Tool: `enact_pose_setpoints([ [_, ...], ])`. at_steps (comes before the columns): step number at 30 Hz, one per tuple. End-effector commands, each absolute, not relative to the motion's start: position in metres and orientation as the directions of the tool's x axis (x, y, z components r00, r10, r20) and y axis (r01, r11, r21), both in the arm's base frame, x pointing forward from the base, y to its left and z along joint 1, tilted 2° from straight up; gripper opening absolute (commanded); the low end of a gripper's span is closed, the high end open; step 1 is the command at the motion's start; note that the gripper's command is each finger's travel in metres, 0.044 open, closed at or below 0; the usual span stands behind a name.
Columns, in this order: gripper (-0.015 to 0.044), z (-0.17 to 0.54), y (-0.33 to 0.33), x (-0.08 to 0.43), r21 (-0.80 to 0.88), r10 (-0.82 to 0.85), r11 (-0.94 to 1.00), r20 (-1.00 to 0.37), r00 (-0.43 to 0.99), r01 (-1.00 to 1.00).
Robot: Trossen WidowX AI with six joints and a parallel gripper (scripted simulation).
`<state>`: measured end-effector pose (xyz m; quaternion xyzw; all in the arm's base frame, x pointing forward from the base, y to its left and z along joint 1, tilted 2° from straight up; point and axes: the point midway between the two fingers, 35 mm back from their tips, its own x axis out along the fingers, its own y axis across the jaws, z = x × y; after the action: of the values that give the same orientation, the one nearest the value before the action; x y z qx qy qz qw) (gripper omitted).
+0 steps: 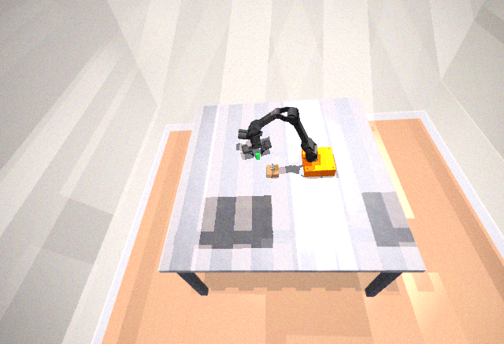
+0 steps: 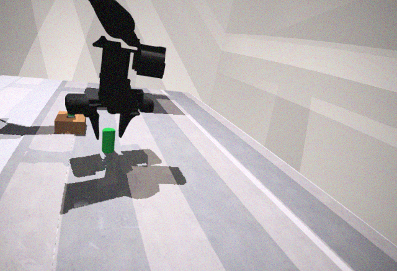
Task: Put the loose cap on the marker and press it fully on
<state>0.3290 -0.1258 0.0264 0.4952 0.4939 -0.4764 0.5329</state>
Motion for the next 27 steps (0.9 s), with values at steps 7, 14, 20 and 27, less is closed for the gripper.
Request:
enact_pose_setpoints([
  [7, 0.0249, 0.01, -0.125, 0.329, 0.058, -0.014, 0.057, -0.998, 0.059, 0.997],
  [14, 0.0138, 0.009, -0.124, 0.329, 0.058, -0.014, 0.057, -0.998, 0.059, 0.997],
  [20, 0.0098, 0.009, -0.124, 0.329, 0.058, -0.014, 0.057, -0.998, 0.059, 0.997],
  [27, 0.0, 0.02, -0.129, 0.332, 0.077, -0.029, 0.044, -0.996, 0.079, 0.996],
])
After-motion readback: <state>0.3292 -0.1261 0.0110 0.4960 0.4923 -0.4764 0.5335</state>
